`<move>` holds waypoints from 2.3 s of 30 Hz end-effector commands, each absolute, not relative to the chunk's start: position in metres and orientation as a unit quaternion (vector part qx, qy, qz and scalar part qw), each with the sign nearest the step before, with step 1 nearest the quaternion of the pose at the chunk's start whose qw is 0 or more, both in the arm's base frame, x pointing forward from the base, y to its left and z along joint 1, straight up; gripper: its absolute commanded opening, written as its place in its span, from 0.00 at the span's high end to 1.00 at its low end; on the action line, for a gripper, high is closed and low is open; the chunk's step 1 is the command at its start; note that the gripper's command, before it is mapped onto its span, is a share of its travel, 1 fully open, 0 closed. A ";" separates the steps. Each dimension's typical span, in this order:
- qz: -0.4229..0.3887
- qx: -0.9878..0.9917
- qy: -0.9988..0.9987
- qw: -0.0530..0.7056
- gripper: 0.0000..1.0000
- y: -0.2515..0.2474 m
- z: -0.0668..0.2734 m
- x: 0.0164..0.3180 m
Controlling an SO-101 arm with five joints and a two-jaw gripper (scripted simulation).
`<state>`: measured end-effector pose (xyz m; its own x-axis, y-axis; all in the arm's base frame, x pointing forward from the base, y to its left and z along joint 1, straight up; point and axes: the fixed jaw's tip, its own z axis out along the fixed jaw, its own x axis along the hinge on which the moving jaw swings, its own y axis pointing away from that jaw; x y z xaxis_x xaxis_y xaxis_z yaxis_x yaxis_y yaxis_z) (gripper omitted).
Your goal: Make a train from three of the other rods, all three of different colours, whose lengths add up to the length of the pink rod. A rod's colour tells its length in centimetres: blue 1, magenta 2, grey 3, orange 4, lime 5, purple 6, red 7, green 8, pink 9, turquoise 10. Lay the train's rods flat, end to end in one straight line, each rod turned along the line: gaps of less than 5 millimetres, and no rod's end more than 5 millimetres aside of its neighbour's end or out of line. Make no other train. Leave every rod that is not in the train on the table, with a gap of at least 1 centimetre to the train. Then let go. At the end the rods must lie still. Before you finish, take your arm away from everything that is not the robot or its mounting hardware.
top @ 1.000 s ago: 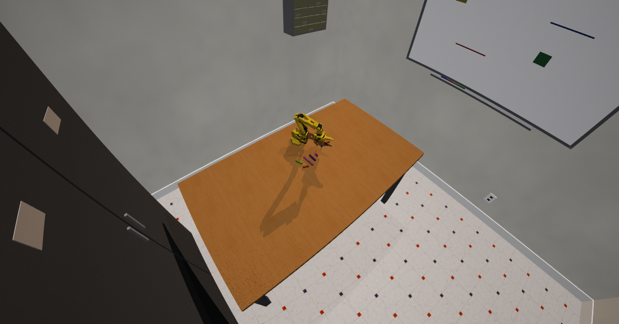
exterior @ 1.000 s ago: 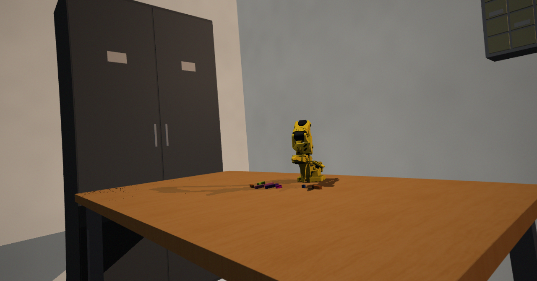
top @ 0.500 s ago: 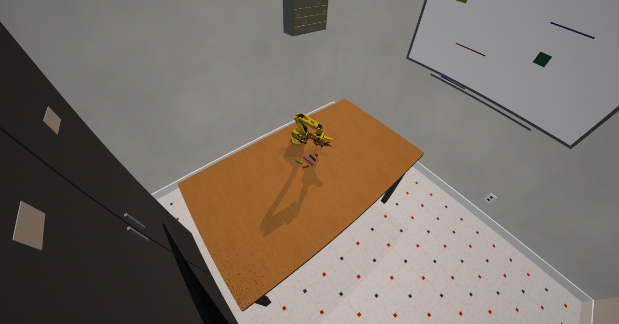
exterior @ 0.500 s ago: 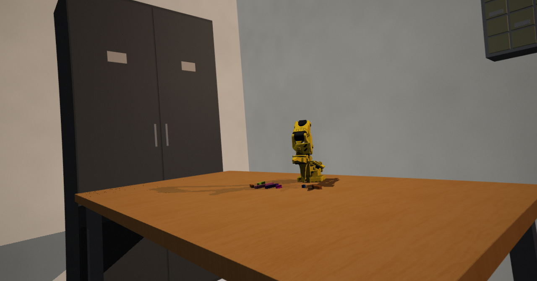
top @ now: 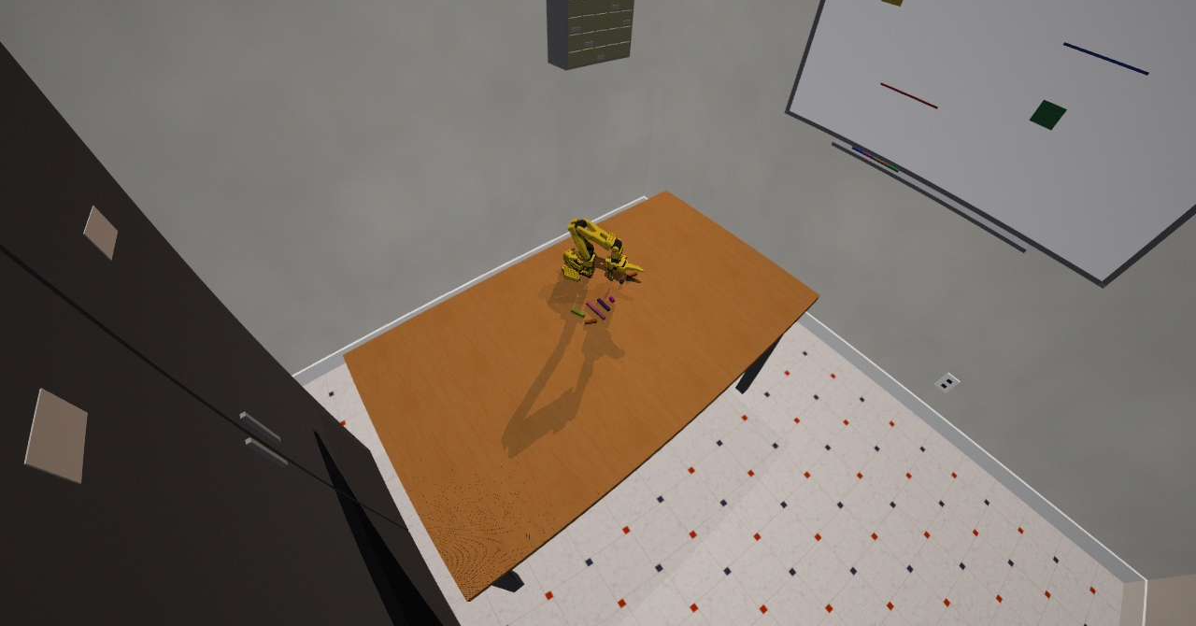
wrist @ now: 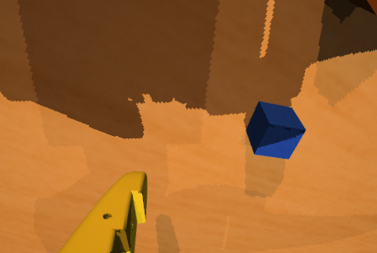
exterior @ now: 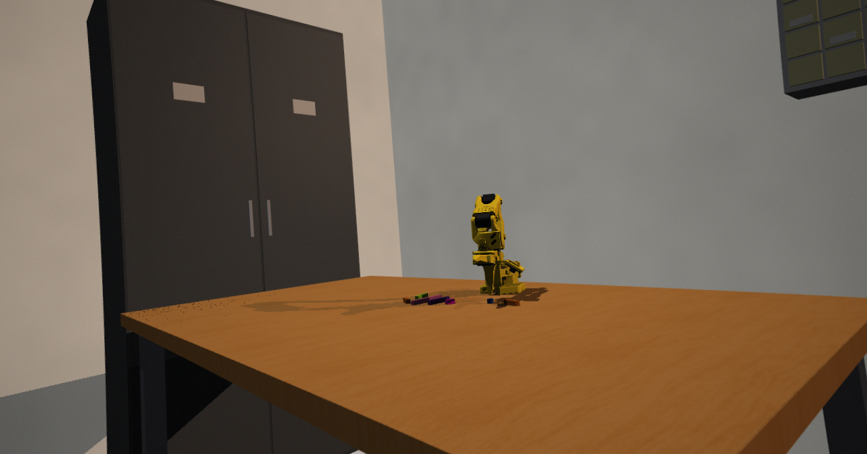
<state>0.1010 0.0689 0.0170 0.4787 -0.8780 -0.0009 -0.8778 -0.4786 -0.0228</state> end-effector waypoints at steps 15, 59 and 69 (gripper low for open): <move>-0.017 -0.866 0.499 0.036 0.00 0.074 0.027 0.109; -0.002 -0.872 0.489 0.004 0.00 0.067 0.023 0.099; -0.013 -0.869 0.495 0.026 0.00 0.072 0.031 0.106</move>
<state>0.0942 0.0639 0.0195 0.5200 -0.8541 0.0028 -0.8539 -0.5198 0.0271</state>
